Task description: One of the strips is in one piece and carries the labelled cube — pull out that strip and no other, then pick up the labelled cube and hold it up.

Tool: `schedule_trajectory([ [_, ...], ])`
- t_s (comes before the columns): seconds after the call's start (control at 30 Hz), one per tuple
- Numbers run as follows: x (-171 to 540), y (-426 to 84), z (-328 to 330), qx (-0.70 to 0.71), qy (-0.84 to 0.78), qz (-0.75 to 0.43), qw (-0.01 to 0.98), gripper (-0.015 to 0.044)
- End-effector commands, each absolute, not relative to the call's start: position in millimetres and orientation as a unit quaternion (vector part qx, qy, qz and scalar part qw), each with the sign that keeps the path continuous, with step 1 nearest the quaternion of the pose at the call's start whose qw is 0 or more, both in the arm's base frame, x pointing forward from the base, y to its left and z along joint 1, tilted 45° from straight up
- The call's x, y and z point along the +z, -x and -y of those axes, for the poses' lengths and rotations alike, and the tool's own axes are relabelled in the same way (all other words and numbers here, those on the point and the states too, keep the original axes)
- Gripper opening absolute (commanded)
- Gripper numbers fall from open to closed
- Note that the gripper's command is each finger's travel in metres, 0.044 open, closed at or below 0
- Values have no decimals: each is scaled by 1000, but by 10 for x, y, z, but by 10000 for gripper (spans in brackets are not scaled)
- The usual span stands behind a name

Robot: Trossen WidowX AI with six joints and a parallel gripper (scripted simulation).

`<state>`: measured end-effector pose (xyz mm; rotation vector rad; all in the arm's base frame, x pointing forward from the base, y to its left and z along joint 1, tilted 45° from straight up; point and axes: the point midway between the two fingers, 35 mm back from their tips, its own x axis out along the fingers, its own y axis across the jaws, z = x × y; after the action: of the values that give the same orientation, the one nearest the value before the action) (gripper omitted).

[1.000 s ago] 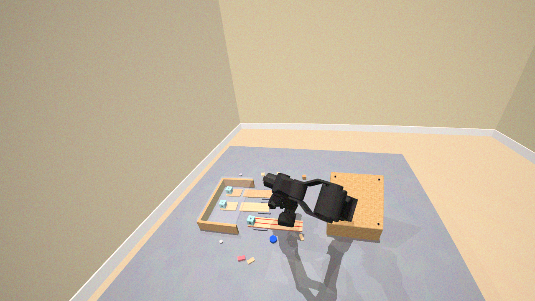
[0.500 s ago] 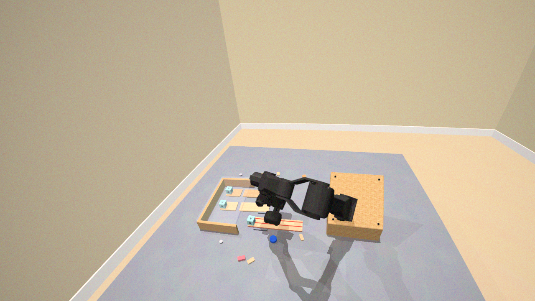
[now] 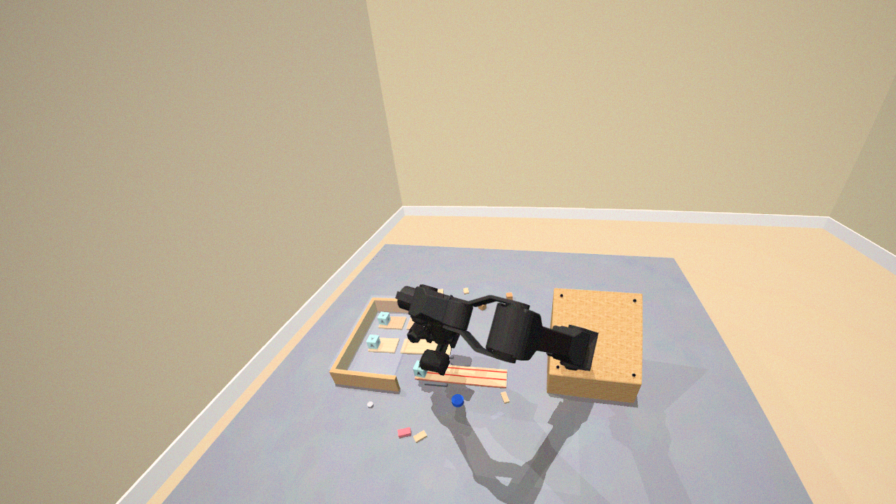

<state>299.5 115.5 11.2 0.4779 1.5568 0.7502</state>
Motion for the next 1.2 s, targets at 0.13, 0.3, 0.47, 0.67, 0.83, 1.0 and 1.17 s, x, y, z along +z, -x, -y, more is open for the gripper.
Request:
schedule_trajectory([
  [0.13, 162, -3277, -1223, 326, -212, -680, 622, 440],
  [0.3, 199, -3444, -1266, 326, -212, -679, 622, 440],
  [0.47, 234, -3606, -1314, 326, -212, -679, 623, 440],
  [0.67, 257, -3746, -1359, 326, -212, -679, 623, 414],
  [0.83, 208, -3742, -1406, 326, -212, -679, 623, 282],
  [1.0, 149, -3735, -1464, 326, -212, -679, 623, 250],
  [1.17, 91, -3726, -1521, 326, -212, -679, 623, 250],
])
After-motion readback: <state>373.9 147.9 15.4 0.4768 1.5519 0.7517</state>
